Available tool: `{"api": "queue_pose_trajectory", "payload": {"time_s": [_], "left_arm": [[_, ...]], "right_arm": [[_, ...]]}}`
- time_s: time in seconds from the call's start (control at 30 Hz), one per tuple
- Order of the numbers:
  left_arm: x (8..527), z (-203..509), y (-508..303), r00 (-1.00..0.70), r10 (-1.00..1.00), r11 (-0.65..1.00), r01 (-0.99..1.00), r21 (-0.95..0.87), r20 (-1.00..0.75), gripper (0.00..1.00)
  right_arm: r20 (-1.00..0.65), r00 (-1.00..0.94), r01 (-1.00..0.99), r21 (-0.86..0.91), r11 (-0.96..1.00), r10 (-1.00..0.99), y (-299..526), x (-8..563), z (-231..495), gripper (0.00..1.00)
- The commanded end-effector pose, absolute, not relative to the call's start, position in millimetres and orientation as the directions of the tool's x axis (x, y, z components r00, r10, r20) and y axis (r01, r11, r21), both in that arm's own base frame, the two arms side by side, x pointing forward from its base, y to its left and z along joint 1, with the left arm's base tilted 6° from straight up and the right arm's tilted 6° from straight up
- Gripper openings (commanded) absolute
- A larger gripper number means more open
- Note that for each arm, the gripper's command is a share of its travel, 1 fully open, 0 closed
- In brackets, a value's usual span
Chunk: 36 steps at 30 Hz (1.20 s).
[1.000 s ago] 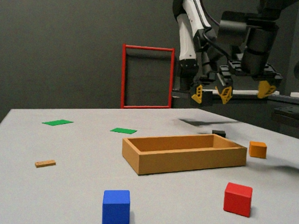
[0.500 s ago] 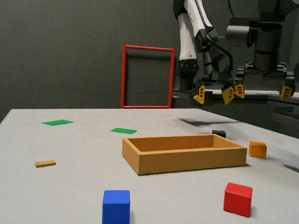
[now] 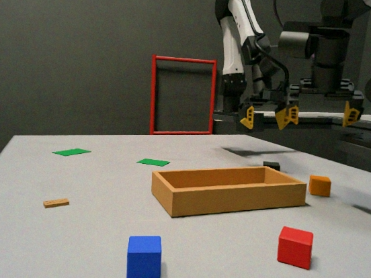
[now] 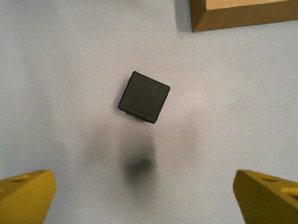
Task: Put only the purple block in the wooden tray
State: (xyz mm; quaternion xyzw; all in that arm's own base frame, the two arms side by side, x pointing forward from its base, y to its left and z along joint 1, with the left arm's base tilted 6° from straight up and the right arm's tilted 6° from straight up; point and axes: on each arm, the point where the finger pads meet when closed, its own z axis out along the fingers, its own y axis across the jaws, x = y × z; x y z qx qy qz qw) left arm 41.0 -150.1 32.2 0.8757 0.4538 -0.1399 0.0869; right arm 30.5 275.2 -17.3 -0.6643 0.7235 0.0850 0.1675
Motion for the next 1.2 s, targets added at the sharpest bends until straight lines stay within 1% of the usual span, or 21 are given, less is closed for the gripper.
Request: {"api": "queue_pose_trajectory", "payload": {"time_s": [0.0,0.07,0.13,0.2,0.3,0.47,0.63,0.7,0.8,0.9,1.03,1.17], "left_arm": [[65.8,30.0,-155.6,0.397,0.862,-0.399,0.915,0.061,-0.316,1.00],[84.7,27.8,-152.2,0.252,0.915,-0.243,0.968,0.069,-0.316,1.00],[84.7,27.8,-152.2,0.252,0.915,-0.243,0.968,0.069,-0.316,1.00],[104.7,27.4,-147.7,0.101,0.941,-0.079,0.994,0.080,-0.323,1.00],[125.0,24.9,-136.2,-0.070,0.942,0.102,0.991,0.082,-0.327,1.00],[156.2,23.4,-114.7,-0.333,0.877,0.385,0.919,0.090,-0.345,1.00],[183.6,23.2,-87.6,-0.563,0.736,0.635,0.767,0.096,-0.375,1.00],[183.6,23.2,-87.6,-0.563,0.736,0.635,0.767,0.096,-0.375,1.00],[200.5,22.6,-64.1,-0.703,0.588,0.789,0.608,0.092,-0.400,1.00],[212.3,23.5,-42.7,-0.786,0.450,0.884,0.459,0.087,-0.424,1.00],[223.2,23.8,-12.6,-0.855,0.250,0.967,0.244,0.073,-0.454,1.00],[229.7,24.7,19.2,-0.873,0.042,0.998,0.019,0.053,-0.487,1.00]], "right_arm": [[-0.412,-0.045,-0.992,-0.088,0.089,-0.910,296.4,26.3,-5.3,1.00],[-0.412,-0.045,-0.992,-0.088,0.089,-0.910,296.4,26.3,-5.3,1.00],[-0.412,-0.045,-0.992,-0.088,0.089,-0.910,296.4,26.3,-5.3,1.00],[-0.412,-0.045,-0.992,-0.088,0.089,-0.910,296.4,26.3,-5.3,1.00],[-0.412,-0.045,-0.992,-0.088,0.089,-0.910,296.4,26.3,-5.3,1.00],[-0.412,-0.045,-0.992,-0.088,0.089,-0.910,296.4,26.3,-5.3,1.00],[-0.412,-0.045,-0.992,-0.088,0.089,-0.910,296.4,26.3,-5.3,1.00],[-0.412,-0.045,-0.992,-0.088,0.089,-0.910,296.4,26.3,-5.3,1.00],[-0.412,-0.045,-0.992,-0.088,0.089,-0.910,296.4,26.3,-5.3,1.00],[-0.412,-0.045,-0.992,-0.088,0.089,-0.910,296.4,26.3,-5.3,1.00],[-0.412,-0.045,-0.992,-0.088,0.089,-0.910,296.4,26.3,-5.3,1.00],[-0.412,-0.045,-0.992,-0.088,0.089,-0.910,296.4,26.3,-5.3,1.00]]}}
